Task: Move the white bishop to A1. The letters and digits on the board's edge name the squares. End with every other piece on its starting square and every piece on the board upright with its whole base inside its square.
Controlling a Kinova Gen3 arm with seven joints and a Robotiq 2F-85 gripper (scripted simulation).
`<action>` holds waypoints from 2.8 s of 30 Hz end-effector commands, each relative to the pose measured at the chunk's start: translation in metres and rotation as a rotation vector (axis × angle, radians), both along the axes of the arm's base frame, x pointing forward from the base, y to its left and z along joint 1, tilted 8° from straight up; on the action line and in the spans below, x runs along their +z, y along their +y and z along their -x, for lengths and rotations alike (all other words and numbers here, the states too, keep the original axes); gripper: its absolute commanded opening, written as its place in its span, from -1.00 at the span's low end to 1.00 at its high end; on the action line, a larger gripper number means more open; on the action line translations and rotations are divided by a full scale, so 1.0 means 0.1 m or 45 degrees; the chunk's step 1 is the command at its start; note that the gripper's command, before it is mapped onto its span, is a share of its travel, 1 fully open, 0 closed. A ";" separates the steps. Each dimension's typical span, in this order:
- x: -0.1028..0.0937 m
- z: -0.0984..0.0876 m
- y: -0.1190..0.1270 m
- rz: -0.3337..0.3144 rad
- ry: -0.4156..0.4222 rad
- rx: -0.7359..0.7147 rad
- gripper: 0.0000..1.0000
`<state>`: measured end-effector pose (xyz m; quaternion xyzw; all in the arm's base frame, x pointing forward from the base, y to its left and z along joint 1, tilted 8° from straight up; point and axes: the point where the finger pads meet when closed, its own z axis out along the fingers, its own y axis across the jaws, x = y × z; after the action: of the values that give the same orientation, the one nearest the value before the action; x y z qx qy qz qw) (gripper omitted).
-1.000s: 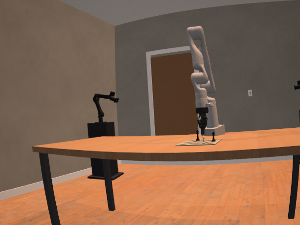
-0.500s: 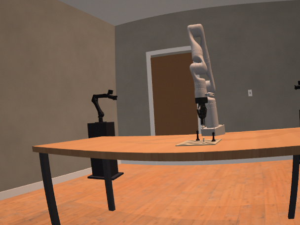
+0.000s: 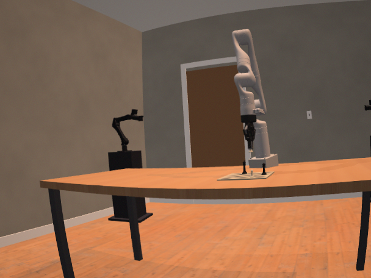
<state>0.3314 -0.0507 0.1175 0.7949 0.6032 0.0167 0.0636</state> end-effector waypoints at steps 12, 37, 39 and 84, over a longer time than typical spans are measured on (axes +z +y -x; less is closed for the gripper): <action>0.05 -0.26 -0.14 0.006 -0.003 0.013 -1.00; 0.24 -1.34 -1.03 0.010 0.003 0.090 -1.00; 0.24 -1.34 -1.03 0.010 0.003 0.090 -1.00; -0.71 -1.46 -1.12 0.010 0.003 0.090 -1.00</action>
<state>0.4768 -0.1621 0.0467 0.7729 0.6310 0.0155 0.0649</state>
